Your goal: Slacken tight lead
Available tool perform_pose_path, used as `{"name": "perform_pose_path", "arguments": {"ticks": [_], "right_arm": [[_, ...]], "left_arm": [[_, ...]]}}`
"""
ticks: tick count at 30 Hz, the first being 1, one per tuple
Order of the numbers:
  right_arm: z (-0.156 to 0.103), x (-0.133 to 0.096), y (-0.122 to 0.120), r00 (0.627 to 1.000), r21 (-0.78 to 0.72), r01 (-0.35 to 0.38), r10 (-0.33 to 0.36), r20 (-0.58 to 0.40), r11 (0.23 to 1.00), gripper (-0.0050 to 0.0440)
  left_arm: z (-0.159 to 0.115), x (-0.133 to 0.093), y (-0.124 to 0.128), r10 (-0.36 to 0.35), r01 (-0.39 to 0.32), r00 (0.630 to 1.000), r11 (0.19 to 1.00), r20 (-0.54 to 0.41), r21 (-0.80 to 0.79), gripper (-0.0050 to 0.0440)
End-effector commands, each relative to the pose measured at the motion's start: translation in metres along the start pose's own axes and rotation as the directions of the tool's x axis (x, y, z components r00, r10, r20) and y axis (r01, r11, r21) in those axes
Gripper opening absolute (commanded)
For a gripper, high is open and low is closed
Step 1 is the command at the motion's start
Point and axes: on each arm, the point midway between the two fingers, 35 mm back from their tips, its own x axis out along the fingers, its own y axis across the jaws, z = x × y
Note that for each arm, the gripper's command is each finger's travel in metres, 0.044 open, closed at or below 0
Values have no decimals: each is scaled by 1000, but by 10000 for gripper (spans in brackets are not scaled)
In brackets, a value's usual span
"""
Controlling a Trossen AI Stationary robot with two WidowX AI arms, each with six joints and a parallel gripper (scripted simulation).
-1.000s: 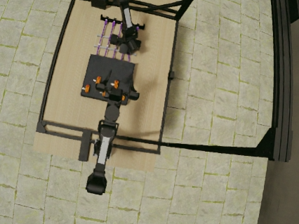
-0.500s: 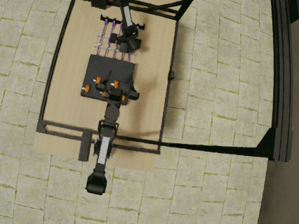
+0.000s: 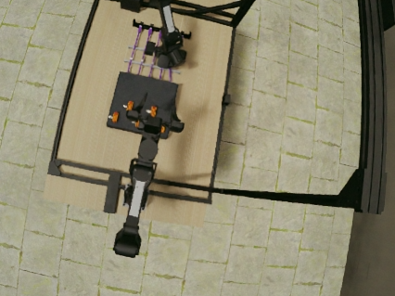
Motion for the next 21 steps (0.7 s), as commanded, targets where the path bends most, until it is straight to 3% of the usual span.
{"name": "perform_pose_path", "arguments": {"ticks": [1,6,7,21], "right_arm": [[9,-18,6,999,0,-32,32,41,999,-50],[9,-18,6,999,0,-32,32,41,999,-50],[4,-31,3,1000,0,-20,20,25,1000,-50],[4,-31,3,1000,0,-20,20,25,1000,-50]], "left_arm": [[6,-1,0,0,0,1000,1000,15,0,440],[6,-1,0,0,0,1000,1000,15,0,440],[6,-1,0,0,0,1000,1000,15,0,440],[6,-1,0,0,0,1000,1000,15,0,440]]}}
